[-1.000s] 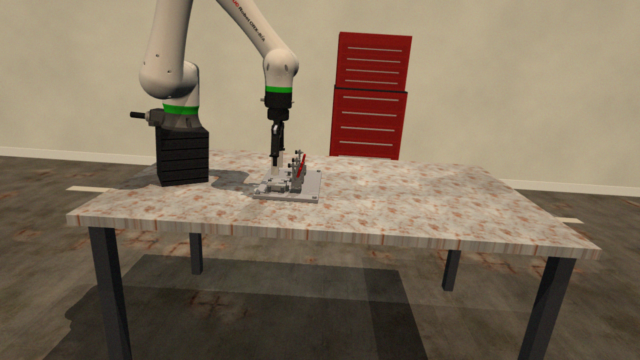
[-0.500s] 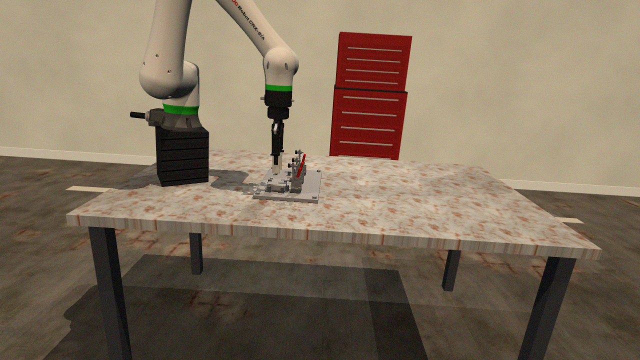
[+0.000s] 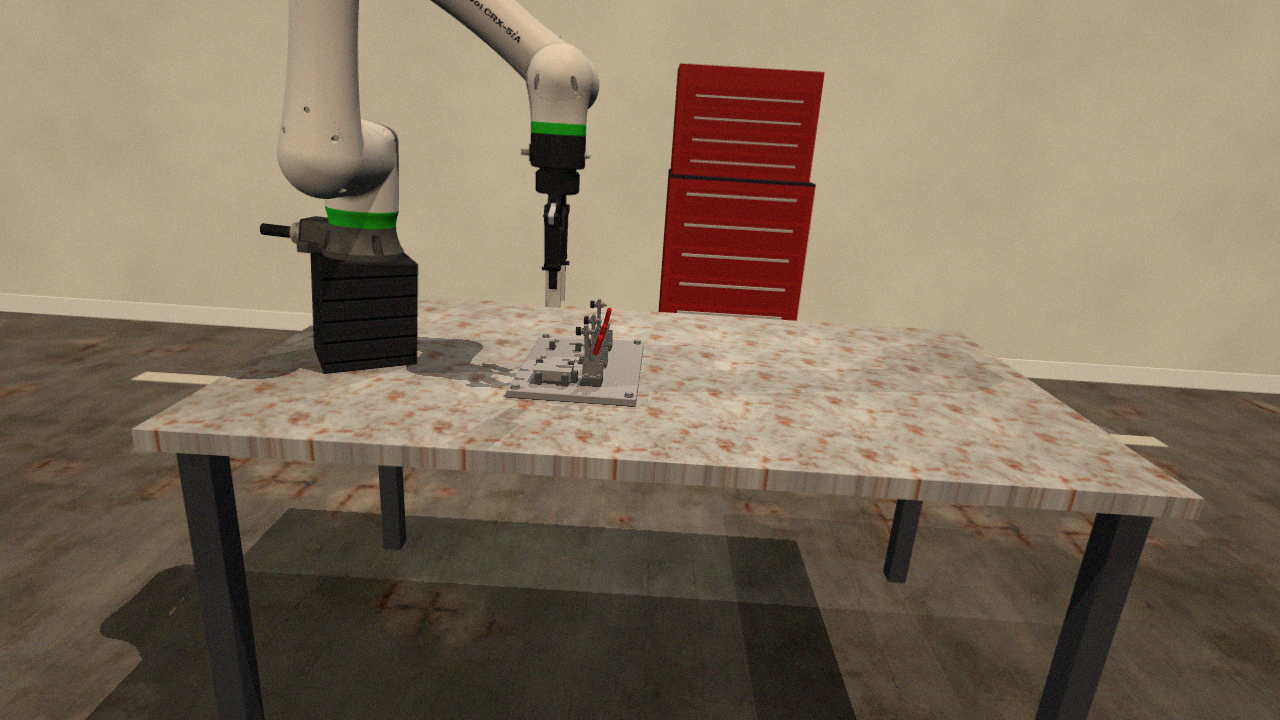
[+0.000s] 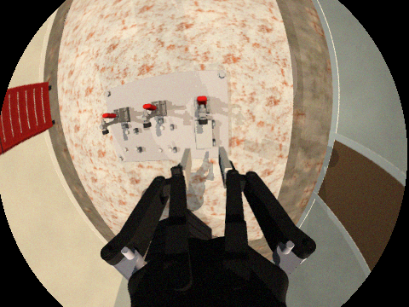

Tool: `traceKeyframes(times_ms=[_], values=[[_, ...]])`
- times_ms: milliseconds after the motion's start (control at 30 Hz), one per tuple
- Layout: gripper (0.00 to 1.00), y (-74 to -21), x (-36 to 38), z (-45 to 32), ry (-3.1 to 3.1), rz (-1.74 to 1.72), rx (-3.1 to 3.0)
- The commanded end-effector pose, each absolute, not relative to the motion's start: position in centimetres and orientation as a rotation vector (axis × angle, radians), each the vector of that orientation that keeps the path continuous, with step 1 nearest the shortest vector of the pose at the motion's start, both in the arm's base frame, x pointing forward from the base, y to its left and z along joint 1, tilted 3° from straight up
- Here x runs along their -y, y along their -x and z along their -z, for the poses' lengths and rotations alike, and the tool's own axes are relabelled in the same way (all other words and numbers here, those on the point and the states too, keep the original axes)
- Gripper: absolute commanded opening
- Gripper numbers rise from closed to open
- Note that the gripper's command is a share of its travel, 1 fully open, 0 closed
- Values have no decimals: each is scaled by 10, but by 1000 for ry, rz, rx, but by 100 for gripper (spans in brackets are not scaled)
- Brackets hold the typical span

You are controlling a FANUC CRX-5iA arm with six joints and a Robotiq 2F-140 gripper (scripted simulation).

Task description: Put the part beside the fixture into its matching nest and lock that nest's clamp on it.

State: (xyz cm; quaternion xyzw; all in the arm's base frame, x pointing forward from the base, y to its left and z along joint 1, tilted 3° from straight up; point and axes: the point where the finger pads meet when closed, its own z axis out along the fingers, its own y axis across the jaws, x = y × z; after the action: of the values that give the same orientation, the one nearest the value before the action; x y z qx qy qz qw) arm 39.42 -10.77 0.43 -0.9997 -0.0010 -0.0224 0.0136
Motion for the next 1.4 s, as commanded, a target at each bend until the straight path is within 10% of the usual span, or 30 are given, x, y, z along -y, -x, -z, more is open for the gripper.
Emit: traceKeyframes(times_ms=[0,1367], values=[[28,-393,108,-22,3113,69,3],[28,-474,108,-27,3113,69,3]])
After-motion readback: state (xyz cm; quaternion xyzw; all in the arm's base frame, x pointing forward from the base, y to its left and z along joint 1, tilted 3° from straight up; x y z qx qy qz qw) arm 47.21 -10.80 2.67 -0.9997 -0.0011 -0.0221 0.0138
